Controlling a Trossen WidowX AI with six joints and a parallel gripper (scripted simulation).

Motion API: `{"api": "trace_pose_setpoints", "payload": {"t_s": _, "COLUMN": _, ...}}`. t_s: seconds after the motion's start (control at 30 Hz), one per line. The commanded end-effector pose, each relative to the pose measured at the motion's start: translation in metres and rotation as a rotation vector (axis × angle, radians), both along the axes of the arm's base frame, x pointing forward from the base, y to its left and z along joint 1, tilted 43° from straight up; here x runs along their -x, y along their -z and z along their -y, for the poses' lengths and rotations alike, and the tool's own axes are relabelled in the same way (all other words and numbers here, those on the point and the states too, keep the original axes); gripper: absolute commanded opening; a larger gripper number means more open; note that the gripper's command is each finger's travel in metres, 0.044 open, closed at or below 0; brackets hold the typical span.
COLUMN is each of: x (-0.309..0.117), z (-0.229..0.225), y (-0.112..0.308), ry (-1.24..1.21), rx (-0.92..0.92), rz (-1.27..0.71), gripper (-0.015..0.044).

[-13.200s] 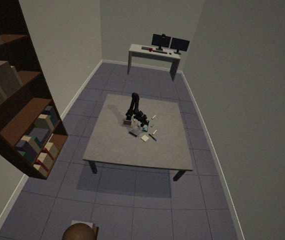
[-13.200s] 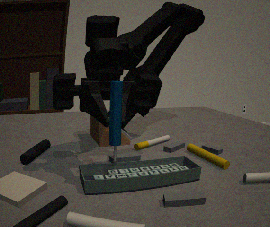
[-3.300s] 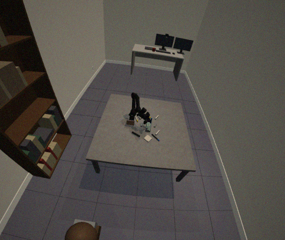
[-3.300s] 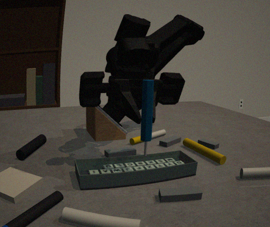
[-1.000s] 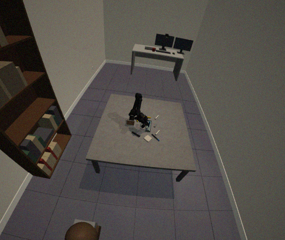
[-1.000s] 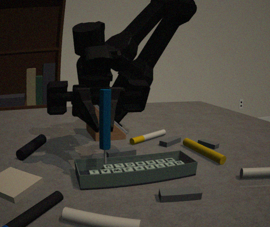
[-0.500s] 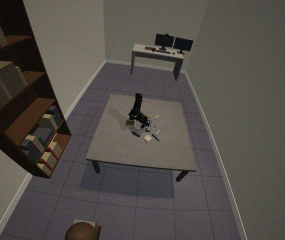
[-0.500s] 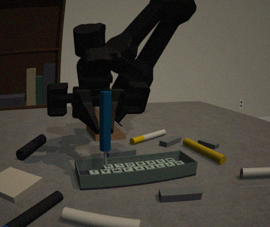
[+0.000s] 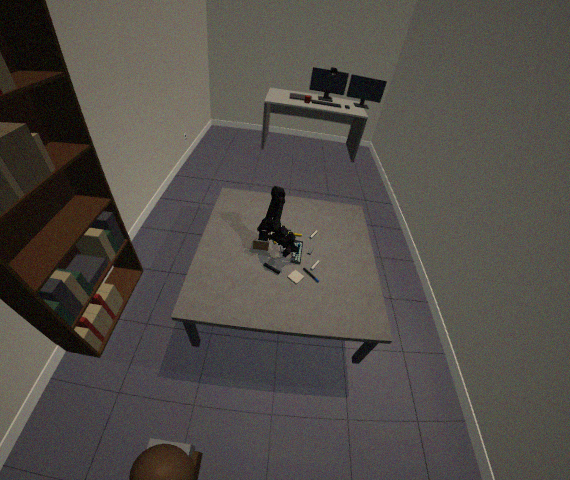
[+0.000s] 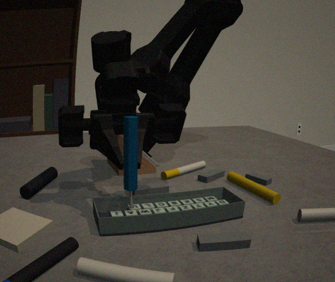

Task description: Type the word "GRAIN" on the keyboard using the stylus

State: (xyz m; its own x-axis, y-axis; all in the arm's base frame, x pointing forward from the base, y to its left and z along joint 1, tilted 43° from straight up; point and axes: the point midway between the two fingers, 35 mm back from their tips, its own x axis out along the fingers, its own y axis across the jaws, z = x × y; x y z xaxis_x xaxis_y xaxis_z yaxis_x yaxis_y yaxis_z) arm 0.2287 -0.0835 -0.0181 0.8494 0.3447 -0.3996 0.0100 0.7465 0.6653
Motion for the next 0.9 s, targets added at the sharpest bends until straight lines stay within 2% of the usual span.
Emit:
{"api": "trace_pose_setpoints", "payload": {"t_s": 0.0, "x": 0.0008, "z": -0.001, "y": 0.0015, "ry": 0.005, "rx": -0.005, "rz": -0.008, "gripper": 0.0081}}
{"api": "trace_pose_setpoints", "payload": {"t_s": 0.87, "x": 0.0012, "z": -0.0068, "y": 0.0078, "ry": 0.005, "rx": -0.005, "rz": -0.008, "gripper": 0.0081}}
